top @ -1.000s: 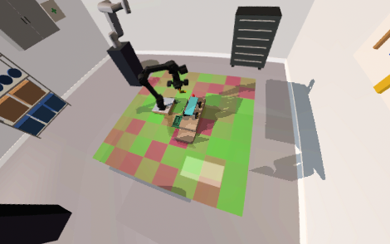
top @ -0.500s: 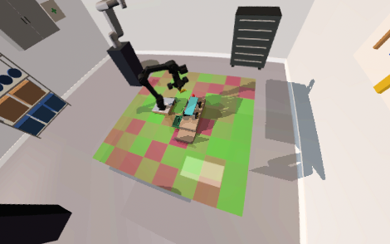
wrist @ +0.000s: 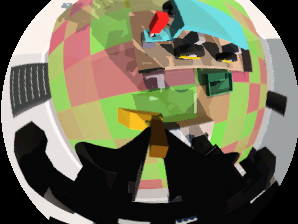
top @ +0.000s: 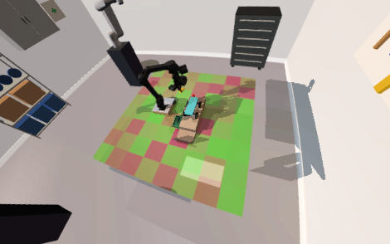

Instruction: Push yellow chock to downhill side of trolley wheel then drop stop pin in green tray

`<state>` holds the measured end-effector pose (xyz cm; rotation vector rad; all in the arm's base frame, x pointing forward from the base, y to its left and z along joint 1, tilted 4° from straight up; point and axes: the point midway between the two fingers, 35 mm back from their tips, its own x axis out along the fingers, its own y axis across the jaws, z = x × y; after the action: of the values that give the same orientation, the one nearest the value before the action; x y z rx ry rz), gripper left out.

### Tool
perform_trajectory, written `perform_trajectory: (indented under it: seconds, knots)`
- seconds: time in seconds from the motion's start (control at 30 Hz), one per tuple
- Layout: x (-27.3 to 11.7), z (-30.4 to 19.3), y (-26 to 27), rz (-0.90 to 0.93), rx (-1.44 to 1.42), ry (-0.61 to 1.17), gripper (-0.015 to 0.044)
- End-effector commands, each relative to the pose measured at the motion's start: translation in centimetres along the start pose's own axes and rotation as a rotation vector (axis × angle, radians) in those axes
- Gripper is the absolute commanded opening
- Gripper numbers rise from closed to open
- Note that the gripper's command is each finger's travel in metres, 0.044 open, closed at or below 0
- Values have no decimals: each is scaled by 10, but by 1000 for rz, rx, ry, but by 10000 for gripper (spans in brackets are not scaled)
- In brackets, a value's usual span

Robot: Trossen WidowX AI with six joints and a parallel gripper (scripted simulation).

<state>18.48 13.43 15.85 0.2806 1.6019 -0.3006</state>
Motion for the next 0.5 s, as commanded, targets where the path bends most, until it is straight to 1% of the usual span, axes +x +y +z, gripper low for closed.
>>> perform_trajectory:
  seconds: [0.0, 0.17, 0.47]
  knots:
    - [0, 0, 0, -2, -145, -1, 0]
    - [0, 0, 0, -2, -292, 0, 0]
    - [0, 3, -5, -2, -297, 0, 0]
